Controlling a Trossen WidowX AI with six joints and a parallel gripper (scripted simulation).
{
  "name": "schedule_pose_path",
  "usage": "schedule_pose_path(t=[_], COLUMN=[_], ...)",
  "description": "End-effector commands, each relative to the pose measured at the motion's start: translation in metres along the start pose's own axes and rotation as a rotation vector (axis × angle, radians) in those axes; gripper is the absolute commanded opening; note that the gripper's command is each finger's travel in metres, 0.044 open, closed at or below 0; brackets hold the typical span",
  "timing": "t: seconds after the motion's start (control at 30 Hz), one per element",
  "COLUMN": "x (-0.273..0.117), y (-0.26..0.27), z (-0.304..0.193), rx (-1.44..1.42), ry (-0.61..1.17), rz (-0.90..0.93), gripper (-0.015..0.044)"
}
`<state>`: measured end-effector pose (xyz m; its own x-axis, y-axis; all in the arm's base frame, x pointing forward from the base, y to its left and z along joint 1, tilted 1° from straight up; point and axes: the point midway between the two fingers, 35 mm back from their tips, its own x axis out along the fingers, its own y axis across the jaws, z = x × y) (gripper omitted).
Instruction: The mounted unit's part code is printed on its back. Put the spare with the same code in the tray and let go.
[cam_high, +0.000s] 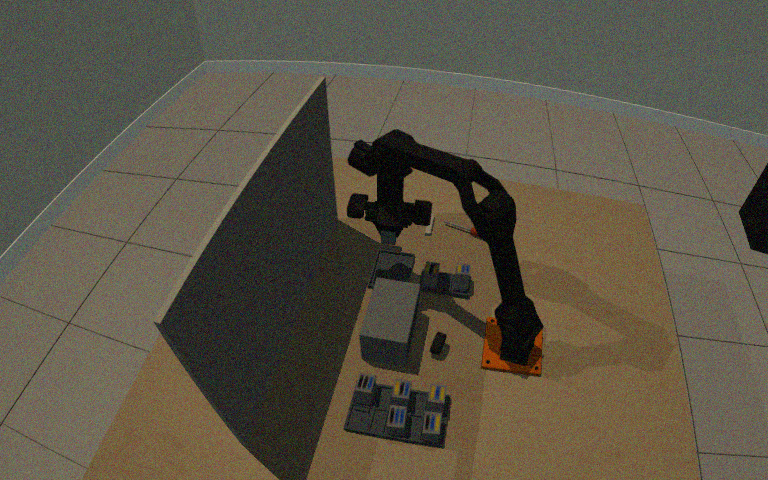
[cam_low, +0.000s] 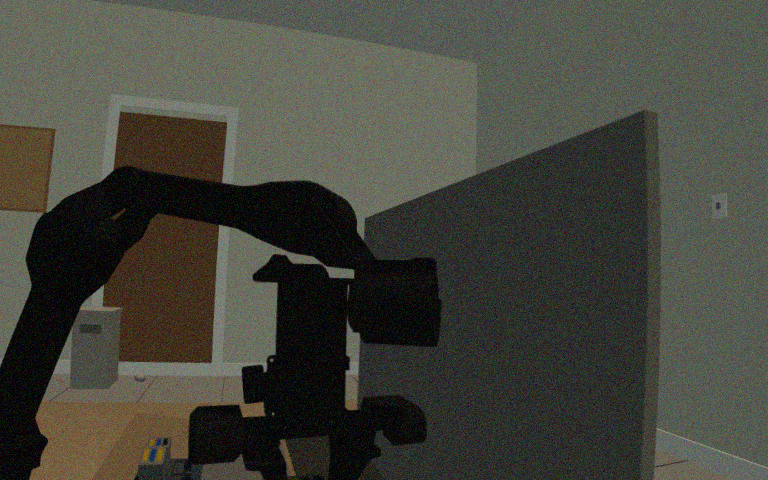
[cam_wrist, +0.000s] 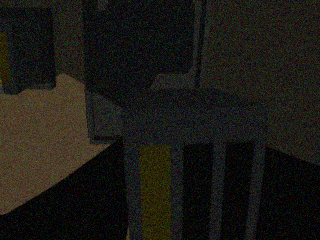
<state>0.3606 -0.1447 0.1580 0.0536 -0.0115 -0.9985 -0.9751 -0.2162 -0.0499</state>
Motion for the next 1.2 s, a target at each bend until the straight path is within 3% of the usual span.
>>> schedule_pose_path(t=[0.0,1.17], x=[0.004,0.028], y=[-0.001,-0.001], z=[0.0,0.0], rx=[-0.005,-0.005], ry=[-0.003,-0.004], rz=[0.0,0.003], gripper=[0.0,0.0])
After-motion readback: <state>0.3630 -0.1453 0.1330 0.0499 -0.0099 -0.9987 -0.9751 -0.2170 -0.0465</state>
